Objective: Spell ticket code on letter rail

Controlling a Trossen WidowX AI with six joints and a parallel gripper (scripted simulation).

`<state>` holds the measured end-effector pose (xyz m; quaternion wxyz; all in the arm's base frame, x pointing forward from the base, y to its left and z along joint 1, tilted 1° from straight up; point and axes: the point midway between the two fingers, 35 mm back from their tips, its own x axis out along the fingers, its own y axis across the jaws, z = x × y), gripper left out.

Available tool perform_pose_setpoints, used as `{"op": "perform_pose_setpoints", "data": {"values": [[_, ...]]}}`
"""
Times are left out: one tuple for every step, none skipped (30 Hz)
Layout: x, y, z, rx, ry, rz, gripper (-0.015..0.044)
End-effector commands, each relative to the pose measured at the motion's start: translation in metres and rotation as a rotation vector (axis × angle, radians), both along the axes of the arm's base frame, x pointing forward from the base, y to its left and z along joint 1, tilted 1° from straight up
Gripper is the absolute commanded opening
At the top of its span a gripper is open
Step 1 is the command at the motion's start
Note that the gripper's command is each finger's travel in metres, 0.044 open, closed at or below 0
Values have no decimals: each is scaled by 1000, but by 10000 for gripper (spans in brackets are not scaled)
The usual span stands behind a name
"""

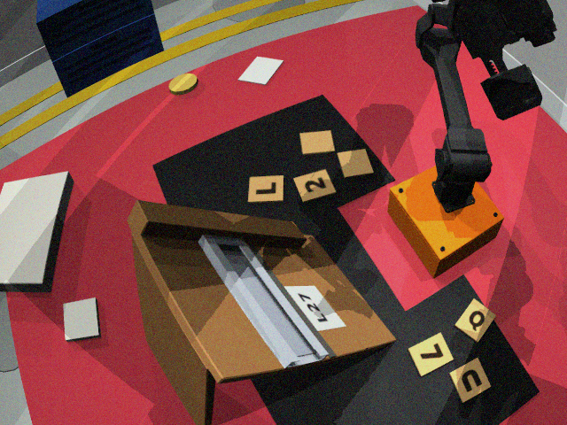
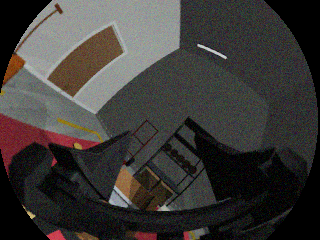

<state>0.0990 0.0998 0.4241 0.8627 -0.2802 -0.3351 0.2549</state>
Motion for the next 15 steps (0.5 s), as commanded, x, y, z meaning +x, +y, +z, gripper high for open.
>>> {"op": "perform_pose_setpoints", "data": {"values": [[1, 2, -2, -2, 9, 0, 426], [4, 6, -8, -9, 38, 2, 440], [10, 13, -18, -18, 88, 2, 440], [17, 21, -31, -28, 151, -1, 440], [25, 27, -44, -35, 216, -6, 440], [33, 33, -58, -40, 284, -15, 440], [41, 37, -72, -41, 353, -27, 440], [48, 40, -87, -39, 424, -42, 440], [56, 42, -102, -34, 496, -60, 440], [64, 43, -118, -26, 569, -81, 440], [71, 43, -133, -15, 642, -106, 440], [77, 42, -149, 0, 716, -134, 440], [84, 39, -165, 19, 791, -165, 440], [89, 36, -181, 41, 865, -198, 440], [94, 32, -197, 66, 939, -235, 440]]}}
